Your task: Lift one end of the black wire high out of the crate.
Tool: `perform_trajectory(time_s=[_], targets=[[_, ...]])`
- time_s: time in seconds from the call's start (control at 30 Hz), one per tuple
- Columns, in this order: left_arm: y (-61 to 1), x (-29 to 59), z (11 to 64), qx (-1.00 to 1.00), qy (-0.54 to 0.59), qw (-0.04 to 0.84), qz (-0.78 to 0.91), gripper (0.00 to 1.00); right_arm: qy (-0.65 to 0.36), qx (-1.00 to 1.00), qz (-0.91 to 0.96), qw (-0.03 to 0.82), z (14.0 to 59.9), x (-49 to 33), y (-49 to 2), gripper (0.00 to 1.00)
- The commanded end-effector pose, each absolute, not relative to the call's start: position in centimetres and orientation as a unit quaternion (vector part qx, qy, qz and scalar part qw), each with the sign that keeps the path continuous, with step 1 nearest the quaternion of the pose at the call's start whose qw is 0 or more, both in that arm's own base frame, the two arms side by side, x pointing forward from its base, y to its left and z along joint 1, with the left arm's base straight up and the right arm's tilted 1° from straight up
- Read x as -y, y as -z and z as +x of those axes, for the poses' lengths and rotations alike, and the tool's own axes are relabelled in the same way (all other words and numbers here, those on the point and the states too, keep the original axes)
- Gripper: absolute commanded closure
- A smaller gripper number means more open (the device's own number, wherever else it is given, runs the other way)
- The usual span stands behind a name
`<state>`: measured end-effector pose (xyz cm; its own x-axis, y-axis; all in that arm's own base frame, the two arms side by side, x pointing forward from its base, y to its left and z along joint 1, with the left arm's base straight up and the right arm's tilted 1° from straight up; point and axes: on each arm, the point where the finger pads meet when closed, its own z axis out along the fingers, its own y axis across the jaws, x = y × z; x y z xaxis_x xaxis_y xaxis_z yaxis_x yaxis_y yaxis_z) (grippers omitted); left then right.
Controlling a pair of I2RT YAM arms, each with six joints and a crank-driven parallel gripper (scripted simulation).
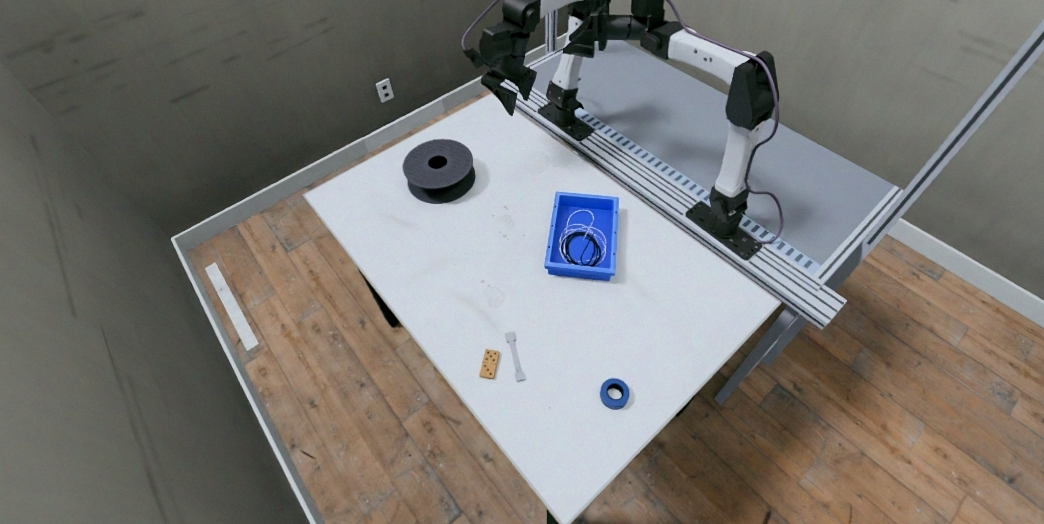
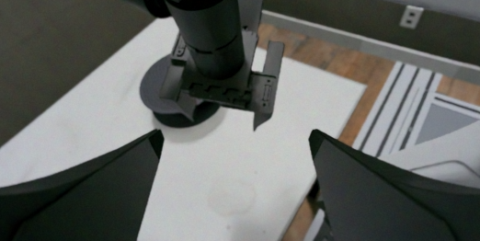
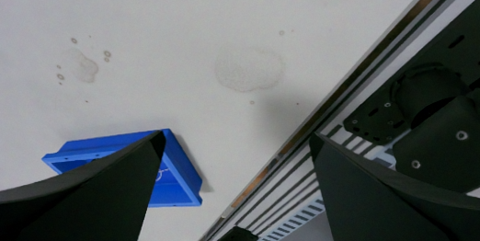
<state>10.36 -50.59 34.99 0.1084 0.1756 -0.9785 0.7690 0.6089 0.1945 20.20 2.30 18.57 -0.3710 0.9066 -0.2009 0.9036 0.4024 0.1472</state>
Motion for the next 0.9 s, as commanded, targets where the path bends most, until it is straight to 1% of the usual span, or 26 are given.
perform_trajectory(time_s=[0.0,0.53,0.57,0.87], targets=[[-35.7,50.5,10.2,-0.624,0.238,0.645,0.371,0.0,-0.01,-0.828,0.545,0.132,20.4,-2.4,-18.9,0.0],[-35.7,50.5,10.2,-0.624,0.238,0.645,0.371,0.0,-0.01,-0.828,0.545,0.132,20.4,-2.4,-18.9,0.0],[-34.9,50.5,10.4,-0.627,0.23,0.641,0.378,0.0,-0.006,-0.828,0.547,0.125,20.2,-2.3,-18.6,0.0],[-34.9,50.3,11.3,-0.63,0.224,0.643,0.373,0.0,-0.006,-0.828,0.547,0.125,20.2,-2.3,-18.6,0.0]])
